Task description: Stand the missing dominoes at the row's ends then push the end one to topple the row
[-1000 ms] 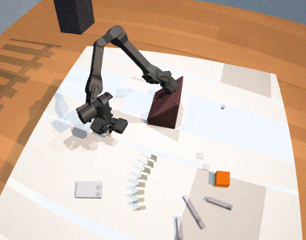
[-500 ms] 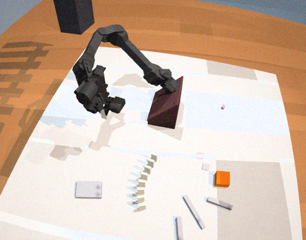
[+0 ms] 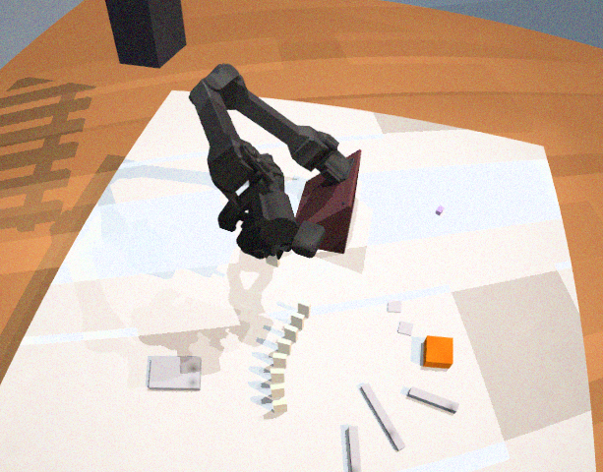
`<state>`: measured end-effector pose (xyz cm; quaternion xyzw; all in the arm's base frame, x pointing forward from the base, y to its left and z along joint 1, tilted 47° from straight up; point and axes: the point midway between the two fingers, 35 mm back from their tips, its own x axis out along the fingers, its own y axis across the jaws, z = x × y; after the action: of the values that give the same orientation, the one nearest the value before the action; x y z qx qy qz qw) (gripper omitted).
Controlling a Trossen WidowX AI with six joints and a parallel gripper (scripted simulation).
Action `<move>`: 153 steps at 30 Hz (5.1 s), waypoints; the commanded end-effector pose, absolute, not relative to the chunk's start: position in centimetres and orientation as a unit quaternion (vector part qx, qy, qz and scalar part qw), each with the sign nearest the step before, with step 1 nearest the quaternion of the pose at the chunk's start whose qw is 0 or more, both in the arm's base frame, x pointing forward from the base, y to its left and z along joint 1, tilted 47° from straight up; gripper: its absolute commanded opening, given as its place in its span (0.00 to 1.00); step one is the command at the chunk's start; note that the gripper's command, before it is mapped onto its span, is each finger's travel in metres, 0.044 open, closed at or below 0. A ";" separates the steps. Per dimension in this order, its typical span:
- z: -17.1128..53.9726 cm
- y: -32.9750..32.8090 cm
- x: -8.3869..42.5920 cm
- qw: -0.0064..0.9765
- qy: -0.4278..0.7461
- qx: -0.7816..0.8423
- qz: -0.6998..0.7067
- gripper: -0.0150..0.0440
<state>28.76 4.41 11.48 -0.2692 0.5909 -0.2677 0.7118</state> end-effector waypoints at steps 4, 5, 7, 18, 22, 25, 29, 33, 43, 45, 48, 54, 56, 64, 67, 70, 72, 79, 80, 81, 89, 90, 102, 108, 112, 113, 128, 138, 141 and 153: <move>5.9 9.1 27.0 0.707 0.591 -0.274 -0.276 0.44; 5.9 9.1 27.0 0.707 0.591 -0.274 -0.276 0.44; 5.9 9.1 27.0 0.707 0.591 -0.274 -0.276 0.44; 2.2 5.9 28.4 0.708 0.592 -0.272 -0.272 0.44; 0.6 4.2 28.8 0.708 0.592 -0.272 -0.272 0.44; -0.5 2.9 29.0 0.708 0.591 -0.273 -0.273 0.44; -1.9 1.2 29.0 0.708 0.590 -0.274 -0.275 0.44; -2.9 -0.3 29.0 0.707 0.589 -0.276 -0.278 0.44; -3.0 -0.4 28.9 0.707 0.589 -0.276 -0.278 0.44; -3.0 -0.4 28.9 0.707 0.589 -0.276 -0.278 0.48; -3.0 -0.4 28.9 0.707 0.589 -0.276 -0.278 0.61; -3.0 -0.4 28.9 0.707 0.589 -0.276 -0.278 0.88; -3.0 -0.4 28.9 0.707 0.589 -0.276 -0.278 0.97; 0.4 4.0 28.8 0.709 0.592 -0.271 -0.272 1.00; 4.0 7.6 27.7 0.708 0.592 -0.270 -0.274 1.00; 5.8 9.1 27.0 0.707 0.591 -0.271 -0.276 1.00; 5.8 9.1 27.0 0.707 0.591 -0.271 -0.276 1.00; 4.8 8.1 26.7 0.640 0.647 -0.372 -0.184 0.78; 4.5 7.8 26.6 0.618 0.660 -0.399 -0.154 0.73; 4.2 7.5 26.5 0.594 0.672 -0.424 -0.124 0.69; 2.0 5.3 25.6 0.377 0.713 -0.574 0.139 0.33; 1.7 5.0 25.4 0.347 0.711 -0.586 0.174 0.29; 1.0 4.3 25.1 0.274 0.698 -0.608 0.259 0.25; 1.0 4.3 25.1 0.274 0.698 -0.608 0.259 0.25; 1.0 4.3 25.1 0.274 0.698 -0.608 0.259 0.25; 1.0 4.3 25.1 0.274 0.698 -0.608 0.259 0.25; 1.0 4.3 25.1 0.274 0.698 -0.608 0.259 0.25; 1.0 4.3 25.1 0.274 0.698 -0.608 0.259 0.25; 1.0 4.3 25.1 0.274 0.698 -0.608 0.259 0.25; -4.4 -1.5 26.1 0.273 0.699 -0.609 0.257 0.25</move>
<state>26.33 0.19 -3.04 -0.6083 0.6963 0.2568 0.2814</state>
